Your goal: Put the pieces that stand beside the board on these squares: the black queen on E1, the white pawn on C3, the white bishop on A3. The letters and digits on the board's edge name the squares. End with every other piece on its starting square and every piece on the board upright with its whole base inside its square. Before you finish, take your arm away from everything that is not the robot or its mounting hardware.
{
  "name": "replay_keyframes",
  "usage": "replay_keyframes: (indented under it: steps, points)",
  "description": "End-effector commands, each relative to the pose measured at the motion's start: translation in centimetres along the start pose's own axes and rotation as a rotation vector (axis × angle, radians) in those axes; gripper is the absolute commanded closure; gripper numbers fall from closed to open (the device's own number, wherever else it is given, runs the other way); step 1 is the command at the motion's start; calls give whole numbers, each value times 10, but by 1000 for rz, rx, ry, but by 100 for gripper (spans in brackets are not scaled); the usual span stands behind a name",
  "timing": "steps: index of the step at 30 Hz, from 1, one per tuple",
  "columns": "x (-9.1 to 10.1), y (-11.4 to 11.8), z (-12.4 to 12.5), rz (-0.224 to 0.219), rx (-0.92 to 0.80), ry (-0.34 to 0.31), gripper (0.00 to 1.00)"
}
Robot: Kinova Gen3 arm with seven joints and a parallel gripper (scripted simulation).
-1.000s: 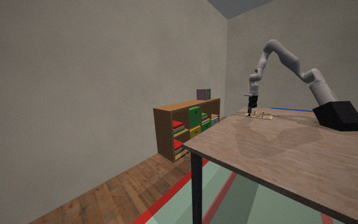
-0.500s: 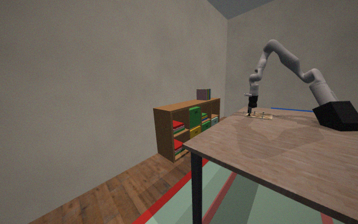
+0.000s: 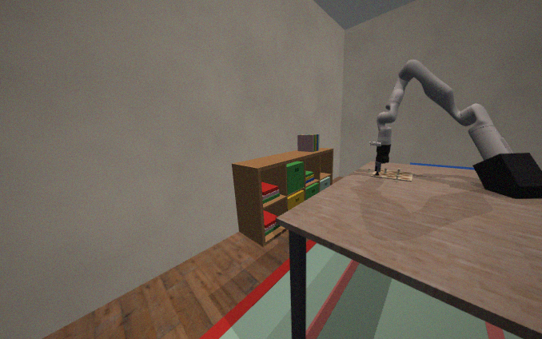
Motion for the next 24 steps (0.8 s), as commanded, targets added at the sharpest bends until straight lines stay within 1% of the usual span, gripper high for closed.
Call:
replay_keyframes:
  steps: [1,24]
  points:
    - [1,0,1,0,0,2,100]
    - [-3,0,1,0,0,2,100]
Point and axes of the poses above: the point where the finger pads meet when closed, its own x axis back along the fingers, its own y axis across the jaws, z = x × y, the point moved 5 cm from there along x, back along the fingers, and after that the axes turned 11 degrees about -x, right-handed, at the moved point
